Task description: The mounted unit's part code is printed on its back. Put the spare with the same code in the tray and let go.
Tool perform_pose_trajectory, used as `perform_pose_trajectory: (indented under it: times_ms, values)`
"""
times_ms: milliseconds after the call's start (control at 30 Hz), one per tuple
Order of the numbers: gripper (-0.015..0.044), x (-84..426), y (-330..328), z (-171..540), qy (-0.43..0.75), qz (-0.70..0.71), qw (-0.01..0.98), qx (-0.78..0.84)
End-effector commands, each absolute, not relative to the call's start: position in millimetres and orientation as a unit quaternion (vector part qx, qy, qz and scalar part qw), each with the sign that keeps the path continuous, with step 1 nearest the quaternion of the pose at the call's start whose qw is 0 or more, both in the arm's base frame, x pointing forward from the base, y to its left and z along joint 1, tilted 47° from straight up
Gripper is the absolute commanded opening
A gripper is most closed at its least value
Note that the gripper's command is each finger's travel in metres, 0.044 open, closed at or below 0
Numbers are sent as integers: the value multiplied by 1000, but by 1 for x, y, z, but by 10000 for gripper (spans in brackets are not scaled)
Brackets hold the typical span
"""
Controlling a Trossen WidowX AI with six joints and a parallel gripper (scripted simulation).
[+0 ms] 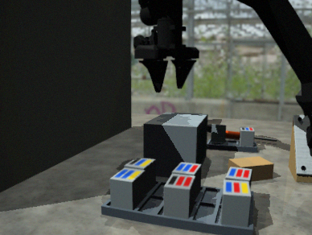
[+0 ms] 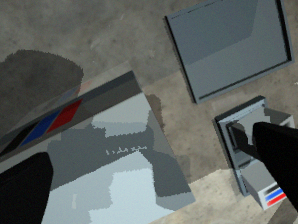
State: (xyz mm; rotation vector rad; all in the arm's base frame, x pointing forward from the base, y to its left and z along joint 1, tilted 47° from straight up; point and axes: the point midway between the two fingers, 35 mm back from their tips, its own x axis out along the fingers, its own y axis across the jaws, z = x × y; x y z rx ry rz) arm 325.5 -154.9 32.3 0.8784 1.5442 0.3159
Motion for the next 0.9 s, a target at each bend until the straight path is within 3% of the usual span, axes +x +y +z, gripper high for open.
perform_pose_trajectory:
  times_ms: [0, 367, 700, 867]
  values:
    - [440, 290, -177, 8, 687, 53, 568, 451]
    - [440, 144, -210, -58, 644, -251, 282, 665]
    - [440, 142, -210, -58, 642, -255, 277, 668]
    - [309, 143, -191, -72, 642, -255, 277, 668]
